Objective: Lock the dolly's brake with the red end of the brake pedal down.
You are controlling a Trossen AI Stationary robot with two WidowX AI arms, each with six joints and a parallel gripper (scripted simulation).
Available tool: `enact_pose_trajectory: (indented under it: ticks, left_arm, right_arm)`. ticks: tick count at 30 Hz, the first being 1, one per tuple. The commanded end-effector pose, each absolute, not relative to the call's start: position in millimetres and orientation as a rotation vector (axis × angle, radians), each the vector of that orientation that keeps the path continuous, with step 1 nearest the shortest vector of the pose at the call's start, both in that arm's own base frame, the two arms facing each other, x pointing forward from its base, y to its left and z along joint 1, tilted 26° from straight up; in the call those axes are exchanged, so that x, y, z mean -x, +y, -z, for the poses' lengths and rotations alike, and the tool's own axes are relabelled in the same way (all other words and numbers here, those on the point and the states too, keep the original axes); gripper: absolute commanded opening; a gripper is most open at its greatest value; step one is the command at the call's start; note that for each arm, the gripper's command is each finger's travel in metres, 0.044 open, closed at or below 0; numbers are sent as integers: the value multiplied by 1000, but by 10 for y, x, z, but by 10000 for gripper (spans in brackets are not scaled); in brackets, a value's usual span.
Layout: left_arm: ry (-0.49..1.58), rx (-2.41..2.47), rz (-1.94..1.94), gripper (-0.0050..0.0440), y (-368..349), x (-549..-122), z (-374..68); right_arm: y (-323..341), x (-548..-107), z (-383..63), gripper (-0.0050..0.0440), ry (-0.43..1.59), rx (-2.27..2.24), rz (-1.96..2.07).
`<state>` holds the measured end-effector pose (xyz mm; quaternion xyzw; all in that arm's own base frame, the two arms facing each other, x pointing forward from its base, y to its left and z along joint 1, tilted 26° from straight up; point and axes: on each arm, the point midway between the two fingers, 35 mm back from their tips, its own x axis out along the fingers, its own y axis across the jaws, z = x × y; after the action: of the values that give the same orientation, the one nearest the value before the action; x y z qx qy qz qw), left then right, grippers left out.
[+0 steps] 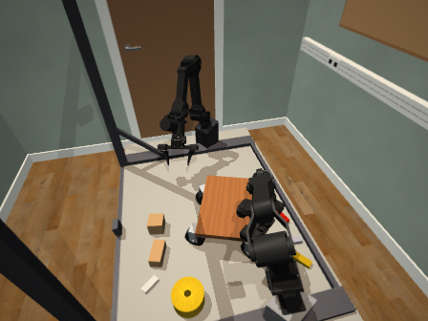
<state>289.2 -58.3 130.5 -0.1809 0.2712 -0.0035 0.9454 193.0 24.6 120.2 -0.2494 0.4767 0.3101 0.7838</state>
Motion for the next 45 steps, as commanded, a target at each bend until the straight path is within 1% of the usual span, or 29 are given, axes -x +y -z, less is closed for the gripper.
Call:
enact_pose_trajectory:
  ticks: [1,6,12,22,45]
  left_arm:
    - [475,303,58,440,-733,-2847,-1400]
    - [436,261,98,440,-843,-2804,-1439]
    - [426,252,107,440,-870,-2793,-1447]
    - [426,258,107,440,-874,-2812,-1468]
    - [426,258,107,440,-874,-2812,-1468]
  right_arm:
    - [134,-1727,-1098,-50,1021,515,-669]
    - [97,-1600,-984,-50,1031,493,-665]
    - [90,-1569,-955,-50,1033,487,-663]
    - [82,-1592,-979,-50,1031,491,-659]
    - [162,-1671,-693,-50,1043,484,-663]
